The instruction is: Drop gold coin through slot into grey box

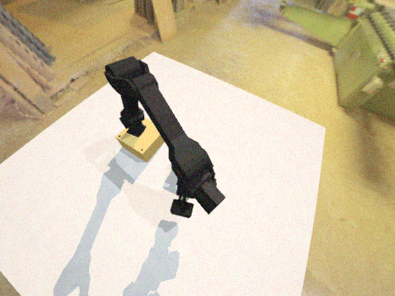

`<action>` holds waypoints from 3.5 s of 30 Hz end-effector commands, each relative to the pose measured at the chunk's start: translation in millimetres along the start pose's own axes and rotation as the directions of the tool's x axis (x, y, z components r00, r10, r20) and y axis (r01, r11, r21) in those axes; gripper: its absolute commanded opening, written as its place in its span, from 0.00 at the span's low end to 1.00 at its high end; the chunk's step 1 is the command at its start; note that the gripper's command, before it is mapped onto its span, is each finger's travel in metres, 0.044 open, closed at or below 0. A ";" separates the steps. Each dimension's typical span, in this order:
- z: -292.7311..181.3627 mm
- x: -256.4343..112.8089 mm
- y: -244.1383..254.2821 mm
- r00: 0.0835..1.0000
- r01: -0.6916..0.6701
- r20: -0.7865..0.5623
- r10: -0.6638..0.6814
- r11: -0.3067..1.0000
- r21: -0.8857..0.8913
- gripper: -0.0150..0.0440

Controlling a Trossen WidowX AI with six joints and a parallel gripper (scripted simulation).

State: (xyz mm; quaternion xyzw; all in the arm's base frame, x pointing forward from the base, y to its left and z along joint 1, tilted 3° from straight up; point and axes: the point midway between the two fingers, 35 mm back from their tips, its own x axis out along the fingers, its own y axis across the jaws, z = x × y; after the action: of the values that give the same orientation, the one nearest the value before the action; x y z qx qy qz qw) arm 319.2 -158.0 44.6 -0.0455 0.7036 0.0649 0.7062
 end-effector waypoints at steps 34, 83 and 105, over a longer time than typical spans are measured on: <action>-15.2 -1.9 61.1 1.000 -0.002 -0.003 0.003 0.974 0.227 0.25; -39.0 2.7 110.6 1.000 -0.003 -0.004 0.004 0.973 0.229 0.26; -39.8 6.6 109.7 1.000 -0.003 -0.003 0.003 0.975 0.223 0.25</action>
State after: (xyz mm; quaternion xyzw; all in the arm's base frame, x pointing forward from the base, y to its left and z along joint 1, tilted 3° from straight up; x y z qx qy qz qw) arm 264.9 -56.1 43.1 0.0362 0.7063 -0.0152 0.7068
